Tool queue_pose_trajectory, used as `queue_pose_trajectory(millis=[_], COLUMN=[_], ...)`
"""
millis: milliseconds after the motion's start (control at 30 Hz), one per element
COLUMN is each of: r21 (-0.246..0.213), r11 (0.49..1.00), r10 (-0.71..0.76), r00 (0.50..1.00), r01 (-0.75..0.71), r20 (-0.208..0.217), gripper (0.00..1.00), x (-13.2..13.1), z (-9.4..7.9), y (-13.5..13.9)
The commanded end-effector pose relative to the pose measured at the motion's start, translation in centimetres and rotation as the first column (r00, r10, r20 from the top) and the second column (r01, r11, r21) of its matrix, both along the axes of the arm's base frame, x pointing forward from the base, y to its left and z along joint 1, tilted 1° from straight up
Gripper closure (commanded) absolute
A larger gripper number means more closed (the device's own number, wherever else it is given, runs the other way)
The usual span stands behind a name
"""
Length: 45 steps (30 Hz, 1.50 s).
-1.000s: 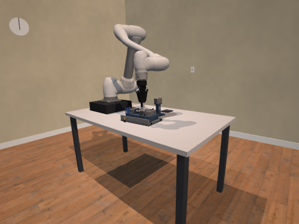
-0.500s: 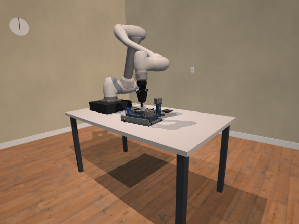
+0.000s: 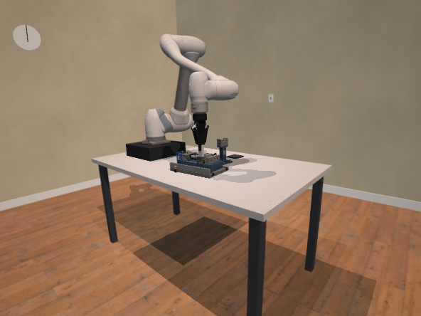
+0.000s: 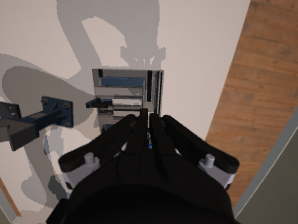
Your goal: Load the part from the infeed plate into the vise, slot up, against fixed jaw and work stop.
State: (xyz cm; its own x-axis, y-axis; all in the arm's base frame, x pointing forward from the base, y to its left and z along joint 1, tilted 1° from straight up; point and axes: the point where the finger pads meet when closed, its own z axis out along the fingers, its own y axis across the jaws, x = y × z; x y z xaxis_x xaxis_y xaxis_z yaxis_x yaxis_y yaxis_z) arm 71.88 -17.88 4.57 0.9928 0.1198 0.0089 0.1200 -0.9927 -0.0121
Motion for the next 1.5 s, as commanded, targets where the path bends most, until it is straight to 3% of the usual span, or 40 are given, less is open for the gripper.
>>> queue_pose_trajectory(millis=[0,1467], r21=[0.0,0.0], r11=[1.0,1.0], r10=[0.0,0.0], r00=[1.0,1.0], r01=[0.0,0.0], r20=[0.0,0.0], gripper=[1.0,1.0], x=[0.0,-0.12], z=[0.02,0.03], y=[0.04,0.97])
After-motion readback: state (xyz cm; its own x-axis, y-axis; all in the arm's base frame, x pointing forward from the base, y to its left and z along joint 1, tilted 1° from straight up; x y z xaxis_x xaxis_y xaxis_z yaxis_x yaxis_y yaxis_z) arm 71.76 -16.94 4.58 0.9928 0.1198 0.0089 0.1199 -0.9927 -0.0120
